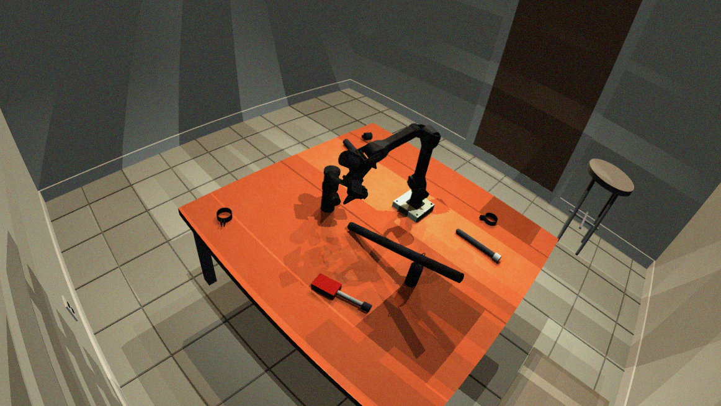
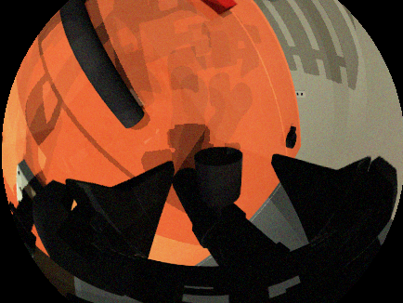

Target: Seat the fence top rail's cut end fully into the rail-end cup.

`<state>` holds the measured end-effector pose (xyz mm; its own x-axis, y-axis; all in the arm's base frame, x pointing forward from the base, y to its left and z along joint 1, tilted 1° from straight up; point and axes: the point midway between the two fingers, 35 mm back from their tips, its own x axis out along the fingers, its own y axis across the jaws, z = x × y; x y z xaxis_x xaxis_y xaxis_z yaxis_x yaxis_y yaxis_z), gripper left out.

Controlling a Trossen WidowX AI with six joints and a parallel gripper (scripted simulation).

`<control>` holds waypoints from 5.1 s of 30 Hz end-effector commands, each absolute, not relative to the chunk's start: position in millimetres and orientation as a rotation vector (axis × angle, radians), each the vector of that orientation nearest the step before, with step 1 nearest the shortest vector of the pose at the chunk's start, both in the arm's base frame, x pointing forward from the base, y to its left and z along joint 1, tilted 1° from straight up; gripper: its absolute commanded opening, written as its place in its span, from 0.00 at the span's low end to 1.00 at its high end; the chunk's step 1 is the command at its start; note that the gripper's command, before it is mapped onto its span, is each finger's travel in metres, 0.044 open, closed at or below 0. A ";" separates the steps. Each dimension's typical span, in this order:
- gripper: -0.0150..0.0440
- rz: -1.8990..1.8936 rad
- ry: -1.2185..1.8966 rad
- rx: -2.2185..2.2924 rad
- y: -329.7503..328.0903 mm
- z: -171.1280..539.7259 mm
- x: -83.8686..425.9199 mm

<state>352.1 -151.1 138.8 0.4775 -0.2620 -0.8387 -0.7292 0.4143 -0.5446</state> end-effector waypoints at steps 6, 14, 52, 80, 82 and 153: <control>1.00 0.390 1.083 -1.152 -154.1 123.6 357.1; 1.00 0.389 1.083 -1.152 -157.2 112.2 362.4; 0.25 0.504 1.007 -1.241 -153.0 106.3 352.2; 0.25 0.698 0.865 -1.384 -147.9 104.9 329.7; 0.25 0.717 0.851 -1.397 -147.7 104.8 327.4; 1.00 0.194 1.001 -0.354 -14.8 211.0 325.5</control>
